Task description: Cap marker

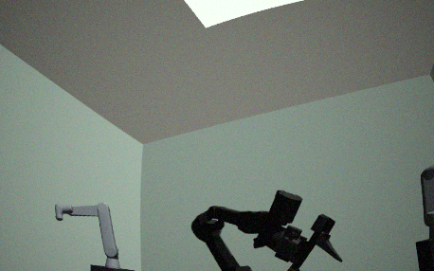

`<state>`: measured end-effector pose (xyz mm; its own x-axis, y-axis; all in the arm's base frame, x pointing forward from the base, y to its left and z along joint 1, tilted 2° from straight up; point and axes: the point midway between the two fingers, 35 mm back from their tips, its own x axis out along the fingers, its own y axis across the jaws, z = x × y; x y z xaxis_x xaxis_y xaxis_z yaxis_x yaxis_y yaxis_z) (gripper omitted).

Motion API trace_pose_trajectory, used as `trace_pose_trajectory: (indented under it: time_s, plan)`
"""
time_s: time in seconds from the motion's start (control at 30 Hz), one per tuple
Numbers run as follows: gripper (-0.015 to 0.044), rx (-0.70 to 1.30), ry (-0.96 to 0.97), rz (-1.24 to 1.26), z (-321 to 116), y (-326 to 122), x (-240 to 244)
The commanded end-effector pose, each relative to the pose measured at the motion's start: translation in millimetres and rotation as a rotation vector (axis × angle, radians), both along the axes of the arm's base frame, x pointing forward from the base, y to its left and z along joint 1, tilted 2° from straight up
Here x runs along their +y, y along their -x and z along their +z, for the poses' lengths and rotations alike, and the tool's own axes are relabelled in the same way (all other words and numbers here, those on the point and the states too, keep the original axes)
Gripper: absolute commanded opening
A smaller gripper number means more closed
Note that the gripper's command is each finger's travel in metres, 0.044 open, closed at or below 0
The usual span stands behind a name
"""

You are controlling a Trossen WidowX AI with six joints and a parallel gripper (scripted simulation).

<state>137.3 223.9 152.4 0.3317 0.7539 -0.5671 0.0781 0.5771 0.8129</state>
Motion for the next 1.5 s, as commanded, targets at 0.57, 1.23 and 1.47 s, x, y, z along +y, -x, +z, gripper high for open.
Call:
trace_pose_trajectory:
  time_s: [0.57,1.23,1.47]
  plan:
    - [0.0259,-0.473,0.856,0.605,-45,-128,-89]
    - [0.0259,-0.509,1.043,1.304,-84,-169,-188]
    - [0.0259,-0.536,0.992,1.568,-97,-168,-214]
